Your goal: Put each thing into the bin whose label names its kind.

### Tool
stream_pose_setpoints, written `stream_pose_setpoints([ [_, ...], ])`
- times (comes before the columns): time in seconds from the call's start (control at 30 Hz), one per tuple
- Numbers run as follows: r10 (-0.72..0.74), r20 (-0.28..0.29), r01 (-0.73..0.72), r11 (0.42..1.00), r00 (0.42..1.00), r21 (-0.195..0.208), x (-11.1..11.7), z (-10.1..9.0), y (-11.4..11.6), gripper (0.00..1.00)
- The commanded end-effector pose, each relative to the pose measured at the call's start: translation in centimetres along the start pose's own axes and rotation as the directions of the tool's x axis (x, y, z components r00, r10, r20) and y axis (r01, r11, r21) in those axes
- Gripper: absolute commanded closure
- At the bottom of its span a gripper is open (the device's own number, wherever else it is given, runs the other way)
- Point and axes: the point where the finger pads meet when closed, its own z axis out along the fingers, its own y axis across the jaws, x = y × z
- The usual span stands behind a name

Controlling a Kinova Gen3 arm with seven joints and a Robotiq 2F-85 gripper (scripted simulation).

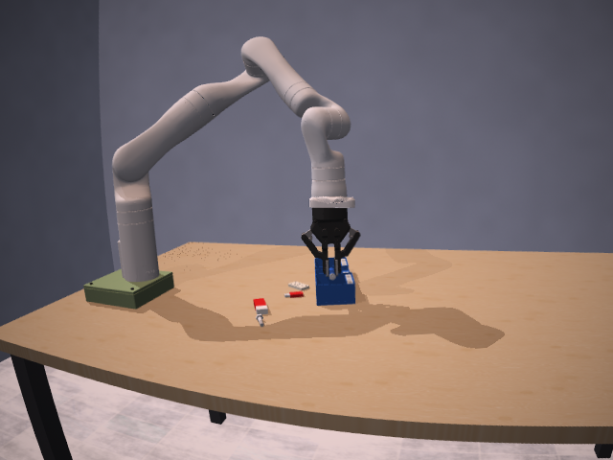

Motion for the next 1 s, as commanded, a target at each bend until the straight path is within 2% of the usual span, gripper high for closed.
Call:
stream_pose_setpoints([
  [0.0,0.003,-0.002,-0.003,1.0,1.0,-0.005,0.2,0.6,0.2,0.91],
  [0.53,0.003,-0.002,-0.003,1.0,1.0,-0.005,0.2,3.4,0.2,0.91],
  [0.97,0.003,-0.002,-0.003,1.0,1.0,-0.005,0.3,3.4,0.2,0.91],
])
